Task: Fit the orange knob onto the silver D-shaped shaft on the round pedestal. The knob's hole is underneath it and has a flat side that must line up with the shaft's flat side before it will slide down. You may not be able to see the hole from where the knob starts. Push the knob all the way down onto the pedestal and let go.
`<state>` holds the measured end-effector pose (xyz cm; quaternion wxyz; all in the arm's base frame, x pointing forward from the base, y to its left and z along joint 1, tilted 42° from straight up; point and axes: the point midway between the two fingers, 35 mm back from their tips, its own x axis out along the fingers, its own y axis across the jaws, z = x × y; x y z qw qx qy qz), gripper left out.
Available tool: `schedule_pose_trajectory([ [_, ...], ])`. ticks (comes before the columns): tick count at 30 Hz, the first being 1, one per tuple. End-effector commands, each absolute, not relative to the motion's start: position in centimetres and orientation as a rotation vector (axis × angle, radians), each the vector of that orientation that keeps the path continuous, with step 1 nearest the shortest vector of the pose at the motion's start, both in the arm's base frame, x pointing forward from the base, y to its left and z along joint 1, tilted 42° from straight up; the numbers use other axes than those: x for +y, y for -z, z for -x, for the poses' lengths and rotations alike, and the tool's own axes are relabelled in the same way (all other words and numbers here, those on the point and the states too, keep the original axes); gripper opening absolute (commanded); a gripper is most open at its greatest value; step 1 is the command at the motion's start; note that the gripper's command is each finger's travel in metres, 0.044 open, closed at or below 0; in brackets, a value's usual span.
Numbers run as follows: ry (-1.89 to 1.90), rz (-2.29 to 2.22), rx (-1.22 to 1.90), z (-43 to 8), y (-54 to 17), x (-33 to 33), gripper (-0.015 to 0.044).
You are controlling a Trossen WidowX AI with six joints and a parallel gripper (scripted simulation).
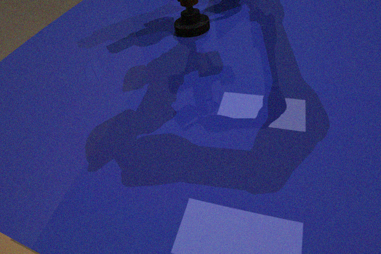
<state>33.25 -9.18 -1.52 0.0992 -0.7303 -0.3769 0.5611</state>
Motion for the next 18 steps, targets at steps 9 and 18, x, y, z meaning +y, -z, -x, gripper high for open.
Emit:
schedule_pose_trajectory([
  [9, -1.686, 2.058, -0.929, -33.5, 1.72, -9.24, 0.0],
  [18, -1.686, 2.058, -0.929, -33.45, 1.74, -9.24, 0.0],
])
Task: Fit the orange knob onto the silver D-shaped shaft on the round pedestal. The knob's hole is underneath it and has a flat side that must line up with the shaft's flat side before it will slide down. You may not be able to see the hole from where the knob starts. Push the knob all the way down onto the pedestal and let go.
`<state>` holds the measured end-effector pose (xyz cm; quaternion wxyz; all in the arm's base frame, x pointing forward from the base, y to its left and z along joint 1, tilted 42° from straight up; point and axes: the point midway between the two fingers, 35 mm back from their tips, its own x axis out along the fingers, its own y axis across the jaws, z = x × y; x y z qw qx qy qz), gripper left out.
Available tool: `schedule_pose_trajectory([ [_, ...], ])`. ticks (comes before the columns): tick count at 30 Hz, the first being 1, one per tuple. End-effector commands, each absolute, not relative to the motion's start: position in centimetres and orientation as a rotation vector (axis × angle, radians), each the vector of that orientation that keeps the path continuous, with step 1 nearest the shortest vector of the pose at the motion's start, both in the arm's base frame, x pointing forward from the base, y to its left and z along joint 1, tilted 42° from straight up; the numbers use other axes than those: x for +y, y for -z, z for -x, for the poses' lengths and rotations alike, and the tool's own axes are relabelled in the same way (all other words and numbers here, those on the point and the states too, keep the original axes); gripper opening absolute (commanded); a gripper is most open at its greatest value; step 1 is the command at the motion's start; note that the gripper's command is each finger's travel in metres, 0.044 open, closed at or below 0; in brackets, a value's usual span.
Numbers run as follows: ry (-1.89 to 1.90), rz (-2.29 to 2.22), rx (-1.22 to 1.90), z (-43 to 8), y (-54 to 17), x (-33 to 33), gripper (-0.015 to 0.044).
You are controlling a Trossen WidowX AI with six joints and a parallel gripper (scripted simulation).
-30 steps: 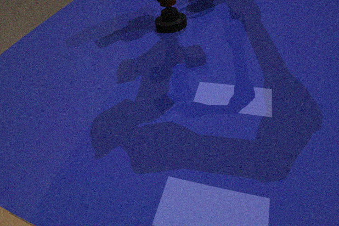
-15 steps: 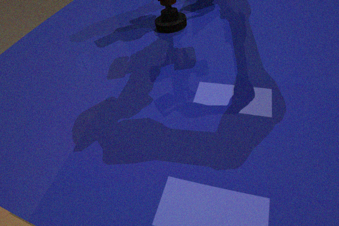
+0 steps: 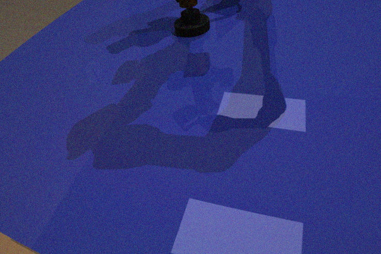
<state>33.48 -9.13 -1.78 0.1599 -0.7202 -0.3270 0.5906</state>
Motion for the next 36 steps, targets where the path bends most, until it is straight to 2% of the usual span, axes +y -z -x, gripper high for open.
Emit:
schedule_pose_trajectory([
  [1, -1.686, 2.058, -0.929, -33.37, 1.64, -9.34, 0.0],
  [7, -1.69, 2.042, -0.902, -33.15, 1.43, -9.45, 0.0],
  [13, -1.705, 1.92, -0.718, -33.1, 1.48, -9.46, 0.0],
  [36, -1.703, 1.935, -0.739, -33.29, 1.87, -9.08, 0.0],
])
